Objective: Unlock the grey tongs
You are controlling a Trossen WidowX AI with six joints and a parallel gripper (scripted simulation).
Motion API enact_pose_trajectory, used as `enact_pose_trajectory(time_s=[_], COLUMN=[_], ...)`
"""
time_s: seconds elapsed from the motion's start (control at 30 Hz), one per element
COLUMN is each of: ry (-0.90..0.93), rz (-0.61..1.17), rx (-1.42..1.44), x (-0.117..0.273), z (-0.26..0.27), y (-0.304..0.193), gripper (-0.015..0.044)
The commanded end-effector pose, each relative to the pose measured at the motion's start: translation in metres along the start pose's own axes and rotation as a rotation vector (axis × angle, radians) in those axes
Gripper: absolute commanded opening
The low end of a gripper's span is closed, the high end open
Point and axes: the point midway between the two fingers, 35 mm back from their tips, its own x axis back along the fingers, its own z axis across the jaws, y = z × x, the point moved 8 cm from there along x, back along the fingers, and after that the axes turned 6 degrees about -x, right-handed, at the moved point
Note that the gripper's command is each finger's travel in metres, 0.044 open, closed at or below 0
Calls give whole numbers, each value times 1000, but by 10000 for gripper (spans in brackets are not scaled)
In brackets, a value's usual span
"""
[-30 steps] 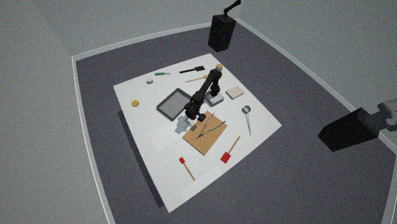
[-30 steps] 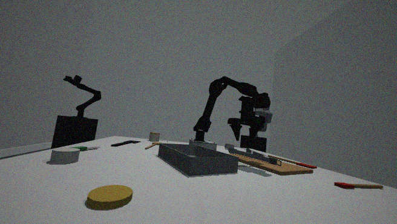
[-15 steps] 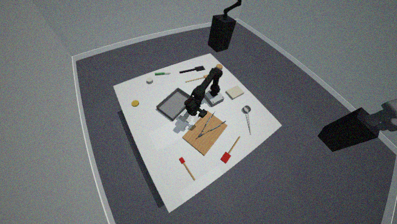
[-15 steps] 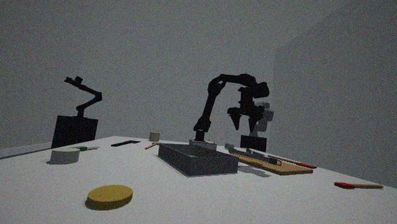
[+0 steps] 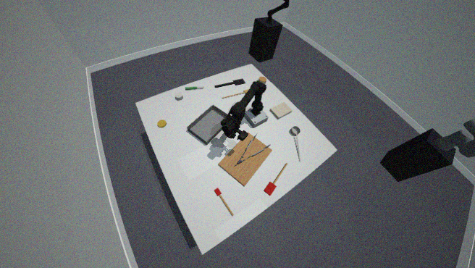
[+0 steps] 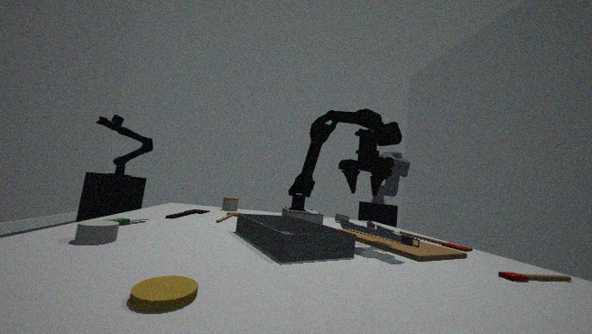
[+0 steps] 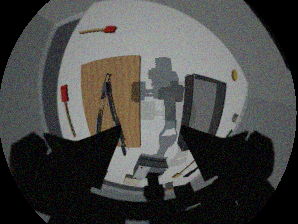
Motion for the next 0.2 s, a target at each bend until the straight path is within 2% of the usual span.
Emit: enact_pose_trajectory(time_s=[0.0,0.17], ry=[-2,-2], rz=[-1,-1], rx=[-3,-3], x=[1,1], z=[0,0], y=[0,0], gripper=[440,440])
